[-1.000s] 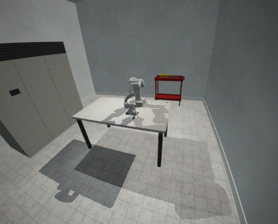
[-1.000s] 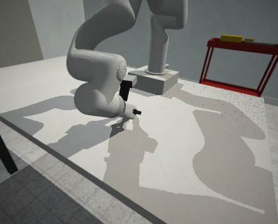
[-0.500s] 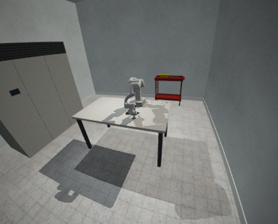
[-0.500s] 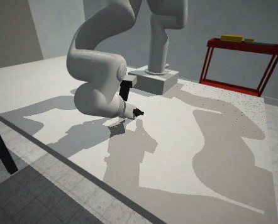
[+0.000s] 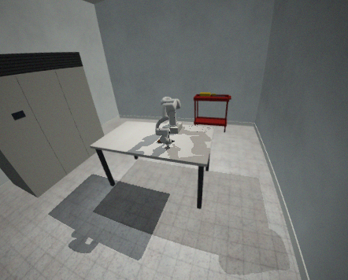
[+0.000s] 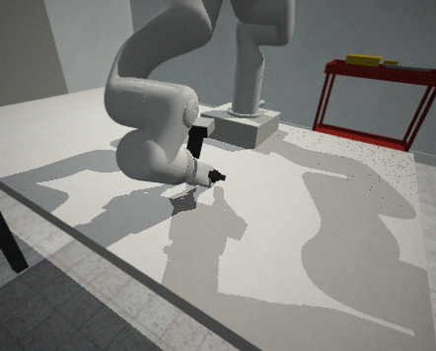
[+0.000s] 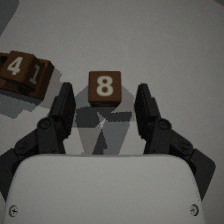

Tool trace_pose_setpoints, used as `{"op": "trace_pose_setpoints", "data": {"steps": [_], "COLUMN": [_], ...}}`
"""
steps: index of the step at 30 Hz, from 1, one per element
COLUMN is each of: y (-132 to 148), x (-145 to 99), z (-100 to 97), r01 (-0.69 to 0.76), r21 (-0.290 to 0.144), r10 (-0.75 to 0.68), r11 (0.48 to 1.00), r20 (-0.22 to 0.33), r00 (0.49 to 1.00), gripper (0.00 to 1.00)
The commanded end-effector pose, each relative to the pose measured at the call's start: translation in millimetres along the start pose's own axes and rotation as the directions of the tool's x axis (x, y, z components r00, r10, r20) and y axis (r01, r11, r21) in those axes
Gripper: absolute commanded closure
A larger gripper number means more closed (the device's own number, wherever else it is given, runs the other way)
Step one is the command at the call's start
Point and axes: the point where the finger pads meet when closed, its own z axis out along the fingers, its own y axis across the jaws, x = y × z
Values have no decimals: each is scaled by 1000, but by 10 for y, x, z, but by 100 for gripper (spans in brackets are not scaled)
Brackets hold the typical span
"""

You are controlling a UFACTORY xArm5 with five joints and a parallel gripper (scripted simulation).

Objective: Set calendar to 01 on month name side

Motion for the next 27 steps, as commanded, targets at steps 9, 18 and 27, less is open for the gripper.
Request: {"op": "trace_pose_setpoints", "data": {"steps": [9,18,27], "y": [0,0,0], "x": [71,235,469], "z": [-67,-183,-346], "r01": [0,0,0], "r21": [0,0,0], "r10": [0,0,0], "r11": [1000,1000,1000], "r20": [3,3,4], "r00": [1000,1000,1000], "gripper": [31,31,31]}}
